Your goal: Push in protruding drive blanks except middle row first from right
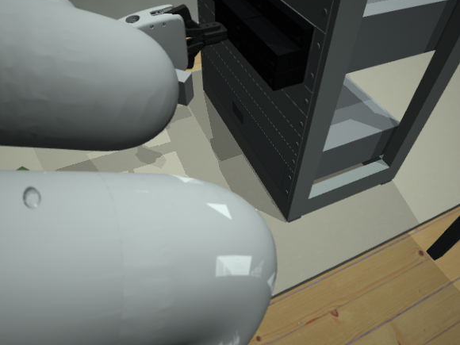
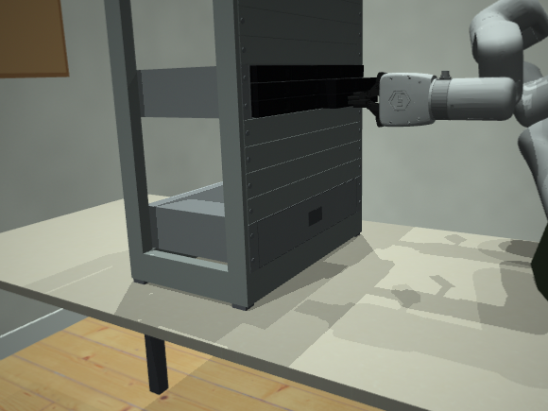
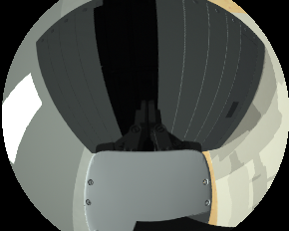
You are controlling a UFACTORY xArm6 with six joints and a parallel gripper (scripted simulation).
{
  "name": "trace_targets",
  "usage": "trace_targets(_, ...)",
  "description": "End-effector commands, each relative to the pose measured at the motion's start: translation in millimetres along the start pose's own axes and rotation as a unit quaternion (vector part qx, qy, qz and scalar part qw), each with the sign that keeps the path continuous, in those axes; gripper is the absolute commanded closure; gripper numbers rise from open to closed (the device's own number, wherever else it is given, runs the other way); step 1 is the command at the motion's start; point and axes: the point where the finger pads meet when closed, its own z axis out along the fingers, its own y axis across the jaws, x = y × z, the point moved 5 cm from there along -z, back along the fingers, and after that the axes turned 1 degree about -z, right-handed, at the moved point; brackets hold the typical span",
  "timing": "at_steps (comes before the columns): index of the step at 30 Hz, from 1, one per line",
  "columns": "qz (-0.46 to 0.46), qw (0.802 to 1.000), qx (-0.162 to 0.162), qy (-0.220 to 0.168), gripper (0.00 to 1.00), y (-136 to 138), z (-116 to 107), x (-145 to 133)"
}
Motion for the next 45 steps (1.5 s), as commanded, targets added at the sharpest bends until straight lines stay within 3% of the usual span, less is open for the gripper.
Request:
trace_targets(1,0.001,1.000,0.000,0.001,1.00,-1.2,6.3,0.1)
trace_targets(45,0.001,1.000,0.000,0.001,1.00,-1.3,28.9,0.0)
